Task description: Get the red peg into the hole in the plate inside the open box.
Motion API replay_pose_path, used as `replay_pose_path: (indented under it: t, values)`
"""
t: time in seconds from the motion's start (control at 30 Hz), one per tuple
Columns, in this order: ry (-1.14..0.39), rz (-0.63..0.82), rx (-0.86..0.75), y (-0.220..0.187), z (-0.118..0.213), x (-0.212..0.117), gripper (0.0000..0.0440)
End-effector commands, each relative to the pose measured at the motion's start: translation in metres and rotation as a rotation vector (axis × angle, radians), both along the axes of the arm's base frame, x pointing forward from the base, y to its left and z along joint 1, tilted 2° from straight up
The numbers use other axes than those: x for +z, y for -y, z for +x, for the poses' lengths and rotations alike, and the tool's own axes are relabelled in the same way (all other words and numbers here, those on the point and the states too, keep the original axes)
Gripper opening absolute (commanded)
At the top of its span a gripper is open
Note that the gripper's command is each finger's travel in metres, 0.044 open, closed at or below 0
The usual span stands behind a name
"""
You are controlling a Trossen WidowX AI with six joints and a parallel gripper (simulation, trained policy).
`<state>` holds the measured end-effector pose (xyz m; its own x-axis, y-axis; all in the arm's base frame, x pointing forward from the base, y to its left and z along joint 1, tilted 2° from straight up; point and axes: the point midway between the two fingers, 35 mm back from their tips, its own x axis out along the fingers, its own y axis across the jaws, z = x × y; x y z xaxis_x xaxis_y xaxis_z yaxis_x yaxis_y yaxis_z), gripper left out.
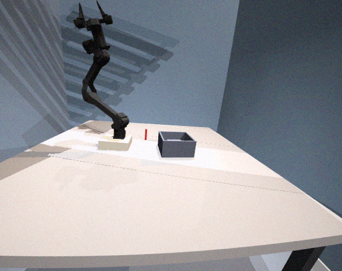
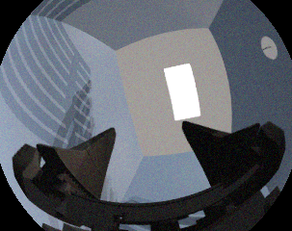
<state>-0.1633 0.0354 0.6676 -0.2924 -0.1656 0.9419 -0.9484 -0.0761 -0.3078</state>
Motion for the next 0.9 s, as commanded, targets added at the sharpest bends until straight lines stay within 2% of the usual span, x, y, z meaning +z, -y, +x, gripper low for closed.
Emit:
replay_pose_path:
  t: [0.0, 0.07, 0.43, 0.87]
  values:
    - [-0.024, 0.017, -0.009, 0.005, 0.008, 0.001, 0.0417]
    - [-0.083, 0.052, -0.022, 0.016, 0.026, 0.003, 0.0440]
    - [-0.431, 0.207, -0.070, 0.070, 0.134, -0.004, 0.0440]
    - [-0.871, 0.314, -0.108, 0.113, 0.259, -0.049, 0.0440]
